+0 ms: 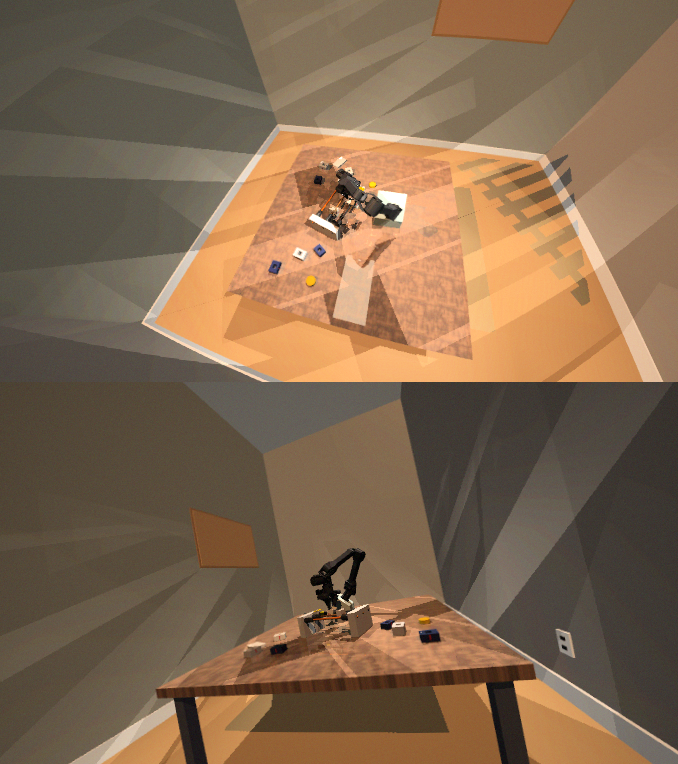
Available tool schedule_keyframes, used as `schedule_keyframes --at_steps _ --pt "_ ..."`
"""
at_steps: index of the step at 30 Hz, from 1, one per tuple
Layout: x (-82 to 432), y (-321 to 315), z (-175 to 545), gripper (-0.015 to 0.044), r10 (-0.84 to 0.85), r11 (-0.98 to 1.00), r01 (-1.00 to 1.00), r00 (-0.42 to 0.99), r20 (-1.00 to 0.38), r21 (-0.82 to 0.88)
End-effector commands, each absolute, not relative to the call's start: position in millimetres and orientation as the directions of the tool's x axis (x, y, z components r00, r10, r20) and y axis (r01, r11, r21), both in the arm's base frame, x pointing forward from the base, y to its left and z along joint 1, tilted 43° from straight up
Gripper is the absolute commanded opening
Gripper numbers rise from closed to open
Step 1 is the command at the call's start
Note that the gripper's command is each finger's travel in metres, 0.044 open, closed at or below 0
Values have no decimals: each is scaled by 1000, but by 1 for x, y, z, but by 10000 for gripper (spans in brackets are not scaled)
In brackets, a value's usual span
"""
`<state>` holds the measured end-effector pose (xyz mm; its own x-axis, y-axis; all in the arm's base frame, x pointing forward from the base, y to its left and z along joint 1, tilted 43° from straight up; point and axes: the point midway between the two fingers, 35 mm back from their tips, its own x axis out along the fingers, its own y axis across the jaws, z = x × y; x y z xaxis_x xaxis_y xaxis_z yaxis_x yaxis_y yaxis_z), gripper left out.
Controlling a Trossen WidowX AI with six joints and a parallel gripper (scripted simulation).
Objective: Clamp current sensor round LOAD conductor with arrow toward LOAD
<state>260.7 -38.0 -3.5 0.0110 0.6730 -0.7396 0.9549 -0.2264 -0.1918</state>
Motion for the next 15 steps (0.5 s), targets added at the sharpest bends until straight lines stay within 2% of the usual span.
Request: schedule_keyframes --at_steps 1,4,12,15 --pt "261 -38 -3 368 674 -226 955 11 -739 -191" --pt "261 -38 -3 440 674 -226 955 11 -739 -191" --pt "261 -36 -6 440 675 -225 955 11 -738 -192" --pt "260 -15 -32 440 683 -220 954 0 -731 -206"
